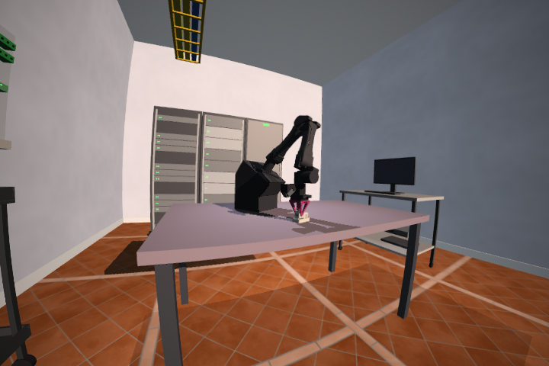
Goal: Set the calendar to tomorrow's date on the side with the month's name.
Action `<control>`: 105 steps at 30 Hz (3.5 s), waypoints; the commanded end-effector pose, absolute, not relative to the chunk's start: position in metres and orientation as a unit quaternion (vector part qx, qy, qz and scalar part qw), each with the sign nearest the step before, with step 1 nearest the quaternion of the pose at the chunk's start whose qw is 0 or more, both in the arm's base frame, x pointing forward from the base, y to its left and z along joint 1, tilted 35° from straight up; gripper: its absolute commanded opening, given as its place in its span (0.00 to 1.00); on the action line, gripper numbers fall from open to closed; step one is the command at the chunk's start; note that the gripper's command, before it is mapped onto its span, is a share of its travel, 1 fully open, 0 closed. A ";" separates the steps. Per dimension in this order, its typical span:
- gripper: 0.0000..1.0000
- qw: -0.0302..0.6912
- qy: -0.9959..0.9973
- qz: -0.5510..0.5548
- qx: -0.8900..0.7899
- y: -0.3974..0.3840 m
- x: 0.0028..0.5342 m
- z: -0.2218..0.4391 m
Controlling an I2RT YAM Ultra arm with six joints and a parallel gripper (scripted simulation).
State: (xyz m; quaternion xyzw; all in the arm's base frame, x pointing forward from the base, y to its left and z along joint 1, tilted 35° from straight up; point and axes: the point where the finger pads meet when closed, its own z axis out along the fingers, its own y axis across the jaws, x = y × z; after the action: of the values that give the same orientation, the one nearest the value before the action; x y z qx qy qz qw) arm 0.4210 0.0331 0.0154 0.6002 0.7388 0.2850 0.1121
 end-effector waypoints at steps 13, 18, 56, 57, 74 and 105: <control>0.27 0.111 0.739 0.276 0.604 0.030 0.422 0.010; 0.27 0.111 0.739 0.276 0.604 0.030 0.422 0.010; 0.27 0.105 0.740 0.271 0.607 0.030 0.414 0.003; 0.27 0.104 0.740 0.271 0.607 0.030 0.413 0.002; 0.27 0.111 0.739 0.275 0.604 0.030 0.420 0.008; 0.27 0.118 0.738 0.283 0.601 0.034 0.430 0.008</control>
State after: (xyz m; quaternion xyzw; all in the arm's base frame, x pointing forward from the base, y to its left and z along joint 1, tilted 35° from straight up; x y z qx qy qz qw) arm 0.4221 0.0345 0.0091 0.6002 0.7396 0.2838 0.1107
